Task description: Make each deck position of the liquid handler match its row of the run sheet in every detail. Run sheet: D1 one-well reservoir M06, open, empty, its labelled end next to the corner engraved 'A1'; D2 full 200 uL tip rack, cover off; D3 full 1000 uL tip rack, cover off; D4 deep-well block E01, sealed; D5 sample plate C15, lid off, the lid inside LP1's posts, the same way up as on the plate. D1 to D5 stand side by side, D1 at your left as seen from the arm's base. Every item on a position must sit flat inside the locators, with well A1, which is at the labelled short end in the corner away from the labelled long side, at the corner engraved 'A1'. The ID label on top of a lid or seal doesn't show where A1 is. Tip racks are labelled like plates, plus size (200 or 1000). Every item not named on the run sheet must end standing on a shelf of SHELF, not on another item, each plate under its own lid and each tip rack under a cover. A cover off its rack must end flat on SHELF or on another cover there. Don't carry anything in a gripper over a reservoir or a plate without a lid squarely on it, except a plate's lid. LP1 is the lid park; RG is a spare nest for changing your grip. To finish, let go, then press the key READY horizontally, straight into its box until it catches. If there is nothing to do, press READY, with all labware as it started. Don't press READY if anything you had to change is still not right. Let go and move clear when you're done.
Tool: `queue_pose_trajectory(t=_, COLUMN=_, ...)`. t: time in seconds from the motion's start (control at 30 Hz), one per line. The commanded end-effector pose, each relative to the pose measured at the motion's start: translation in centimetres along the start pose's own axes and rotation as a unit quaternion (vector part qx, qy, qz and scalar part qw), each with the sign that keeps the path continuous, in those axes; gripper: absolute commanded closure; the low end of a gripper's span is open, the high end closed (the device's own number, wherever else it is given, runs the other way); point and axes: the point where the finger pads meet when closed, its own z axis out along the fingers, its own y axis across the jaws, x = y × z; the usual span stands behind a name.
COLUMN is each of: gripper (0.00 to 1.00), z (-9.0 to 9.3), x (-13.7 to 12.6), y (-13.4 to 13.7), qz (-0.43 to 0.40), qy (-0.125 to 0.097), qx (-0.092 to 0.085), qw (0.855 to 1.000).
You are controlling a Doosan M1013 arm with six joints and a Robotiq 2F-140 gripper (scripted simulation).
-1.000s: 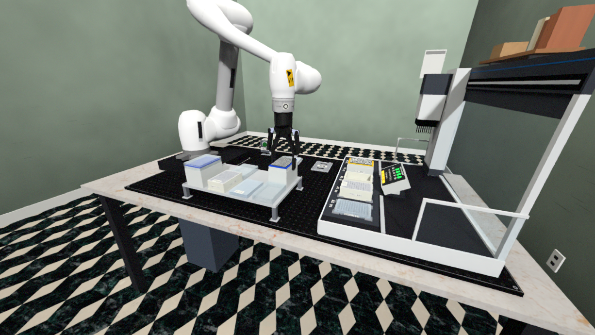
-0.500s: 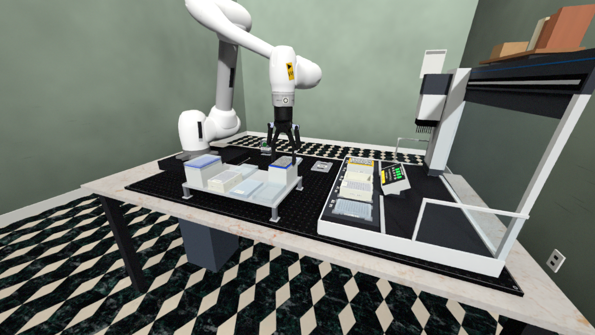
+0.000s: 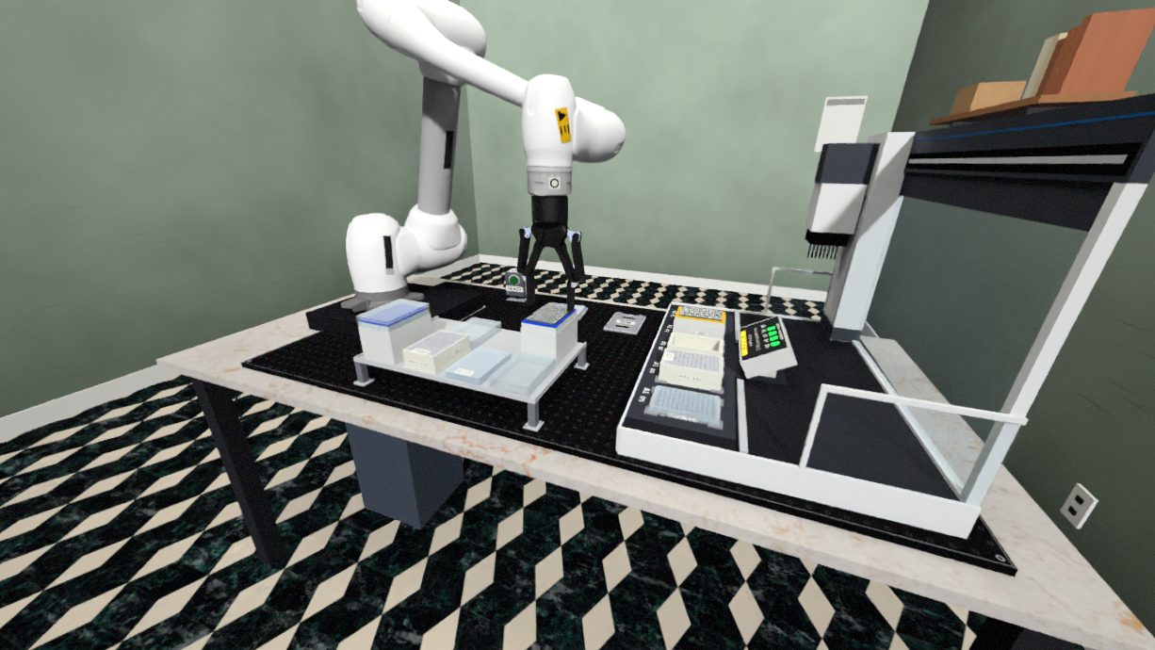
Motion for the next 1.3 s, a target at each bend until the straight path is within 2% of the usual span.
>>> queue_pose_trajectory(t=0.0, gripper=0.34, z=-0.6, x=0.0, y=0.0, qz=0.000, qy=0.000, qx=-0.001, qw=1.000)
queue_pose_trajectory(t=1.27, gripper=0.34, z=-6.2, x=0.0, y=0.0, qz=0.000, qy=0.000, qx=-0.001, qw=1.000)
